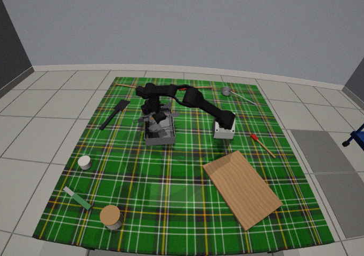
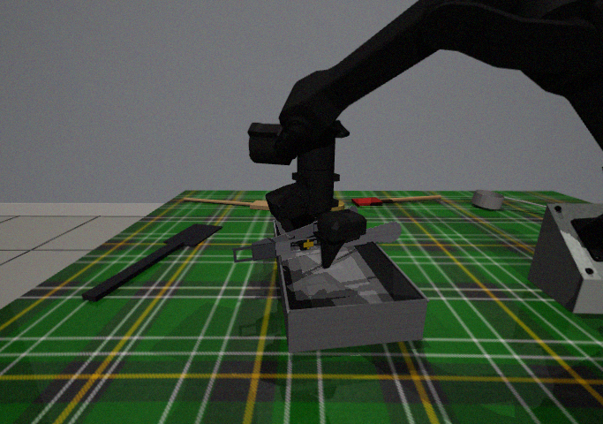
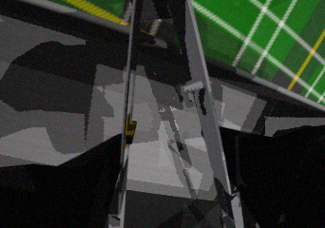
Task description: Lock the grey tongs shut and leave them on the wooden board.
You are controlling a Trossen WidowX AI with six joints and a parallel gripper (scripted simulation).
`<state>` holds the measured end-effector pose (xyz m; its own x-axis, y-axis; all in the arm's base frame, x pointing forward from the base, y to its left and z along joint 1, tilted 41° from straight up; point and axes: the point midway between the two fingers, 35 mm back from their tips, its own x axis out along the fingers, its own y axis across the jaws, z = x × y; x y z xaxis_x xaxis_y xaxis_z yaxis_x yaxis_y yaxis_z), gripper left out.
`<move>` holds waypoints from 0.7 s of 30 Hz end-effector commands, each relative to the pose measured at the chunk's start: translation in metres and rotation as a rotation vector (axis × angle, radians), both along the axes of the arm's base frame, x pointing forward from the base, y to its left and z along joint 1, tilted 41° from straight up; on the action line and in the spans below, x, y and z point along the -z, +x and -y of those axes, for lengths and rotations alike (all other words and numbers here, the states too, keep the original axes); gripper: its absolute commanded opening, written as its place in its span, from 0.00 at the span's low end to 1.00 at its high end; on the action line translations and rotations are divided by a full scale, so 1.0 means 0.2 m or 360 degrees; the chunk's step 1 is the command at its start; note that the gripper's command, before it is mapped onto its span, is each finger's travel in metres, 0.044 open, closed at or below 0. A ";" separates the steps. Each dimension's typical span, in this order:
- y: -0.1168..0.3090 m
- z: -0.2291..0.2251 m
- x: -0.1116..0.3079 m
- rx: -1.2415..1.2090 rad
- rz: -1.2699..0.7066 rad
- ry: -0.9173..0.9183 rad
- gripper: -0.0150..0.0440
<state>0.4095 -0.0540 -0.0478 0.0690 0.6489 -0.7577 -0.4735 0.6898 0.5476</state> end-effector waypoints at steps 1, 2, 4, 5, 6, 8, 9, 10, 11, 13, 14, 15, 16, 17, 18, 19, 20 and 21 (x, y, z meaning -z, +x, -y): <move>0.00 0.00 0.00 0.0001 0.0003 -0.0001 0.78; 0.00 0.00 0.00 0.0001 0.0003 -0.0001 0.76; 0.00 0.00 0.00 0.0001 0.0003 -0.0001 0.74; 0.00 0.00 0.00 0.0001 0.0003 -0.0001 0.73; 0.00 0.00 0.00 0.0001 0.0003 -0.0001 0.72; 0.00 0.00 0.00 0.0001 0.0003 -0.0001 0.70; 0.00 0.00 0.00 0.0001 0.0003 -0.0001 0.69; 0.00 0.00 0.00 0.0001 0.0003 -0.0001 0.67; 0.00 0.00 0.00 0.0001 0.0003 -0.0001 0.66; 0.00 0.00 0.00 0.0001 0.0003 -0.0001 0.64; 0.00 0.00 0.00 0.0001 0.0003 -0.0001 0.63; 0.00 0.00 0.00 0.0001 0.0003 -0.0001 0.62; 0.00 0.00 0.00 0.0001 0.0003 -0.0001 0.61; 0.00 0.00 0.00 0.0001 0.0003 -0.0001 0.60; 0.00 0.00 0.00 0.0001 0.0003 -0.0001 0.58; 0.00 0.00 0.00 0.0001 0.0003 -0.0001 0.57; 0.00 0.00 0.00 0.0001 0.0003 -0.0001 0.56; 0.00 0.00 0.00 0.0001 0.0003 -0.0001 0.55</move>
